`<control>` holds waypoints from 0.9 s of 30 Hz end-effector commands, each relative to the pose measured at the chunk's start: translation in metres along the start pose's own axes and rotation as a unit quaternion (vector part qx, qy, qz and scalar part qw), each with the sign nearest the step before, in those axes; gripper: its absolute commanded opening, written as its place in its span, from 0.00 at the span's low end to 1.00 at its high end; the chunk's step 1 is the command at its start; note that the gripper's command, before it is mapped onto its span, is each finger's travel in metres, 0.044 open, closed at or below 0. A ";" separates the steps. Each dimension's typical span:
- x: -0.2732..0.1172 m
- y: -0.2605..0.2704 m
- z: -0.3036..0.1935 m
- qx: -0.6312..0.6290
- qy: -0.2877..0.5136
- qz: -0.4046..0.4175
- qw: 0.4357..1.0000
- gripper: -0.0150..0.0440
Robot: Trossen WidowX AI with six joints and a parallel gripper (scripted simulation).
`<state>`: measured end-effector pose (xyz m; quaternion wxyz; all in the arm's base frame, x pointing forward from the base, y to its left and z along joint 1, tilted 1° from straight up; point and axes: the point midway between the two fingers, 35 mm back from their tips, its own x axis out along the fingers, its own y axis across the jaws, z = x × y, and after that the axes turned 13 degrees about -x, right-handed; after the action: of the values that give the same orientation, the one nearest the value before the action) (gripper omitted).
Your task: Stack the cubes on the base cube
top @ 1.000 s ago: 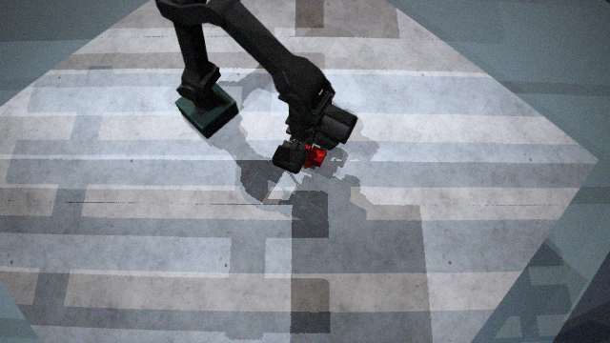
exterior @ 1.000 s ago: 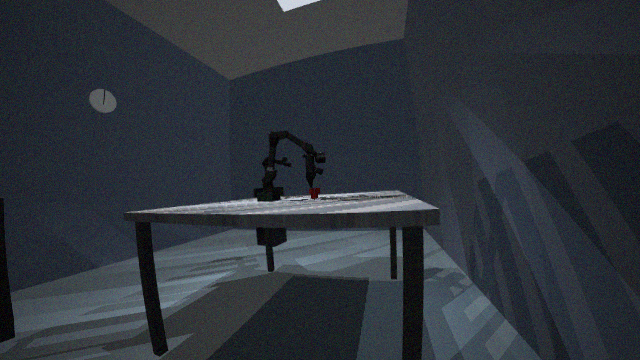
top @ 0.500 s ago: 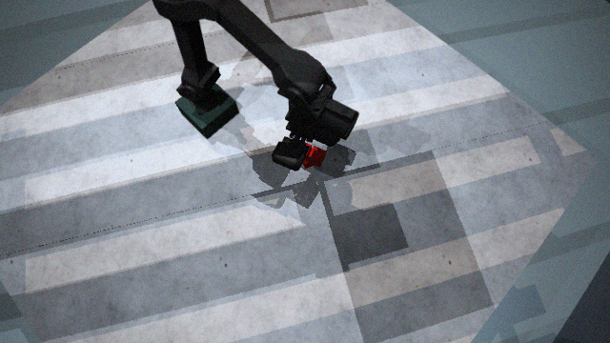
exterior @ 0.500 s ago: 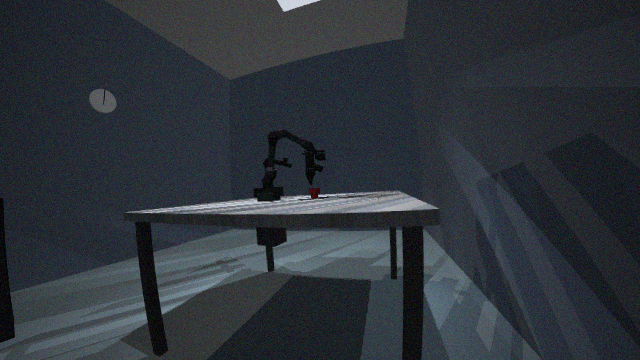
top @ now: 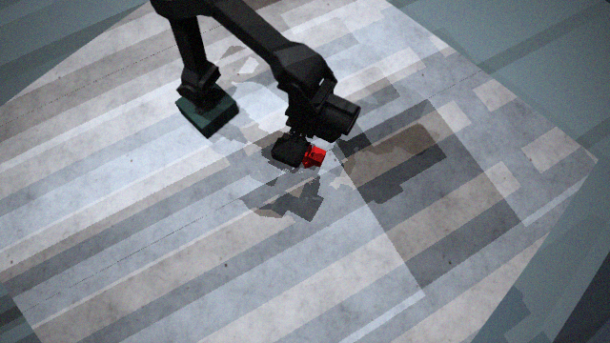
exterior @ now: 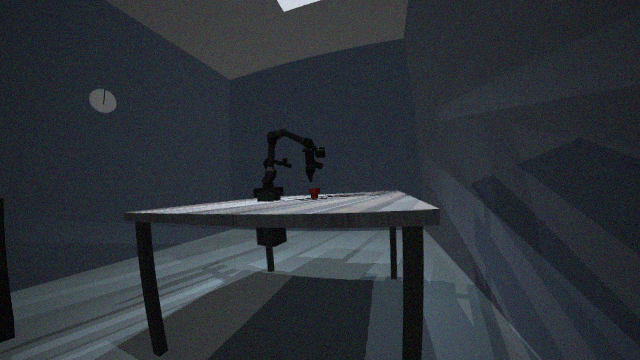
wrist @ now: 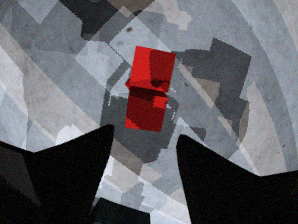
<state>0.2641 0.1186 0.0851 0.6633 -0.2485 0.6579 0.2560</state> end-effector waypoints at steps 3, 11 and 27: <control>-0.011 -0.001 0.001 -0.001 -0.005 -0.002 1.000 0.60; -0.015 -0.001 0.001 -0.001 -0.005 -0.002 1.000 0.60; -0.020 0.071 0.030 0.000 -0.002 0.004 1.000 0.93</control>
<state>0.2536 0.1556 0.1067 0.6686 -0.2407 0.6568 0.2523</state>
